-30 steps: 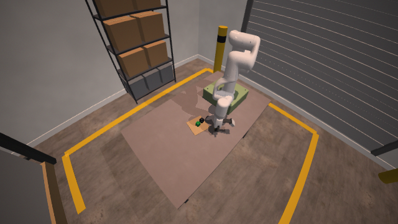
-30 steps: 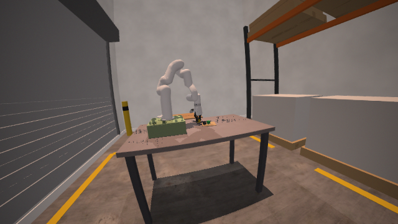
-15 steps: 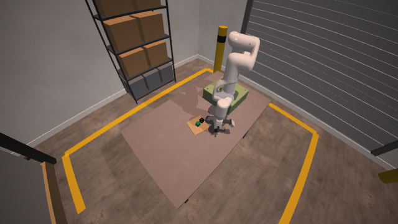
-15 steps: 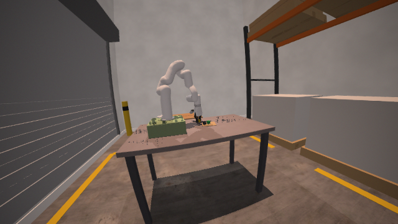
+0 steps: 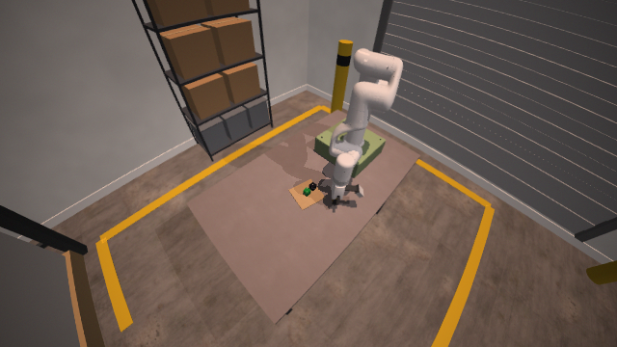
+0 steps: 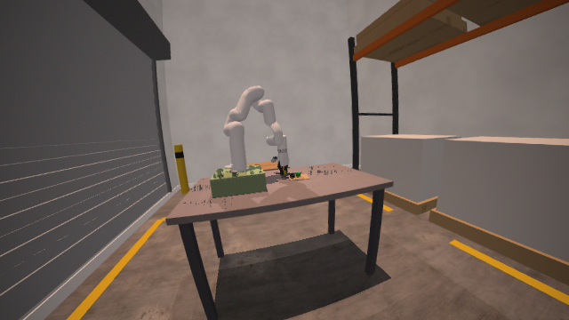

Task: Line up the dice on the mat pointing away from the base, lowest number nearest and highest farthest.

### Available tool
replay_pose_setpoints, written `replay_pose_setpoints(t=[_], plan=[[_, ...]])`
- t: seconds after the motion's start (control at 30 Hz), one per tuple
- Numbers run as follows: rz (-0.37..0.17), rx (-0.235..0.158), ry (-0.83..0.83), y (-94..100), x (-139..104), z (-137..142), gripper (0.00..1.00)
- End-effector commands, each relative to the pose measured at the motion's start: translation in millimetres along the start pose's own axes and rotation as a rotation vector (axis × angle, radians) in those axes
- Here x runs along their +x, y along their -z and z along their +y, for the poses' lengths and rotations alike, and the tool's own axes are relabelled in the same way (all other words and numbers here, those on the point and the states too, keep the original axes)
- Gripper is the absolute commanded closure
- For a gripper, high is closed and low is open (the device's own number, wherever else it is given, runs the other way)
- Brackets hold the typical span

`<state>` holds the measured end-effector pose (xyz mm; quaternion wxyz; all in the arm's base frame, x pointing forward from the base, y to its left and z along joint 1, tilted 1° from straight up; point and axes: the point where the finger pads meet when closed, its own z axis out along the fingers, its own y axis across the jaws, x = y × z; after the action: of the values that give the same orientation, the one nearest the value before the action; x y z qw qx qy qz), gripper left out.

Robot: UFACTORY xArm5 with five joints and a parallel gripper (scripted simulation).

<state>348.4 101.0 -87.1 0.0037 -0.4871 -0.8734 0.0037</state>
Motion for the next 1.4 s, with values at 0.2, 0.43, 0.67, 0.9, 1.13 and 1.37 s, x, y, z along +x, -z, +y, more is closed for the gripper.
replay_pose_setpoints(t=[0.2, 0.43, 0.67, 0.9, 1.13, 1.37], plan=[[-0.001, -0.003, 0.0, 0.7, -0.3, 1.1, 0.53], [-0.001, -0.003, 0.0, 0.7, -0.3, 1.1, 0.73], [-0.001, -0.003, 0.0, 0.7, -0.3, 1.1, 0.73], [-0.001, -0.003, 0.0, 0.7, -0.3, 1.1, 0.73], [-0.001, -0.003, 0.0, 0.7, -0.3, 1.1, 0.73], [-0.001, -0.003, 0.0, 0.7, -0.3, 1.1, 0.73]])
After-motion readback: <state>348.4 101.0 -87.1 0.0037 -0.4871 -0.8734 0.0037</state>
